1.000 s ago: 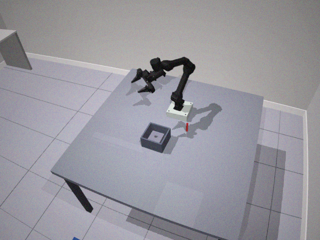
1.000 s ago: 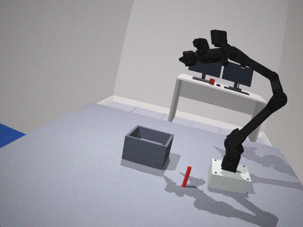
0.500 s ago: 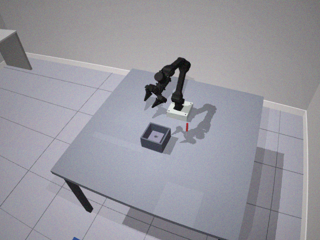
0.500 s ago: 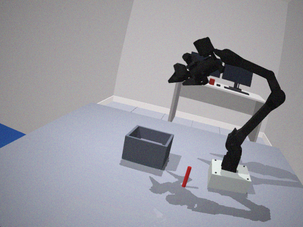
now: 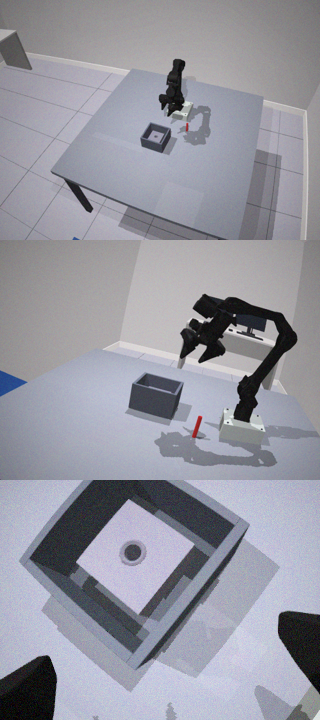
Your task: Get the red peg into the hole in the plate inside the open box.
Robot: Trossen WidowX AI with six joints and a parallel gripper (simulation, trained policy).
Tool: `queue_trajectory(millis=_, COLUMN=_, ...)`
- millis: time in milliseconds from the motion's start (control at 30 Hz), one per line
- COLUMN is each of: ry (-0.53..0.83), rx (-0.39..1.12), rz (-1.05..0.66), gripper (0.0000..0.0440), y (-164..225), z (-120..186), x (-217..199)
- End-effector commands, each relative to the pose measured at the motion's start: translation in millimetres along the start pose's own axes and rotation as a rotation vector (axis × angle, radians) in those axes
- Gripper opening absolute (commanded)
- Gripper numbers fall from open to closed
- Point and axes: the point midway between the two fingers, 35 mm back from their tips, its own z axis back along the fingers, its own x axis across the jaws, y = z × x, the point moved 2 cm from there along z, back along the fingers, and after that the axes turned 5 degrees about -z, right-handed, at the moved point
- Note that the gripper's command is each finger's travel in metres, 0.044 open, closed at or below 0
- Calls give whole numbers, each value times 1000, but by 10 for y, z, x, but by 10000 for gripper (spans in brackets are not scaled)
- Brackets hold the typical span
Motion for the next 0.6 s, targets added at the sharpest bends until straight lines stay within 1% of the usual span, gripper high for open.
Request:
queue_trajectory(millis=0, ry=67, rx=104, rz=-50, gripper=440, y=334, z=-76, x=-28)
queue_trajectory(millis=267, ry=201, rx=236, rz=-130, gripper=440, y=848, z=-194, x=-82)
queue_trajectory(millis=567, ry=308, rx=308, rz=-215, gripper=440, y=1281, z=-401, x=-96)
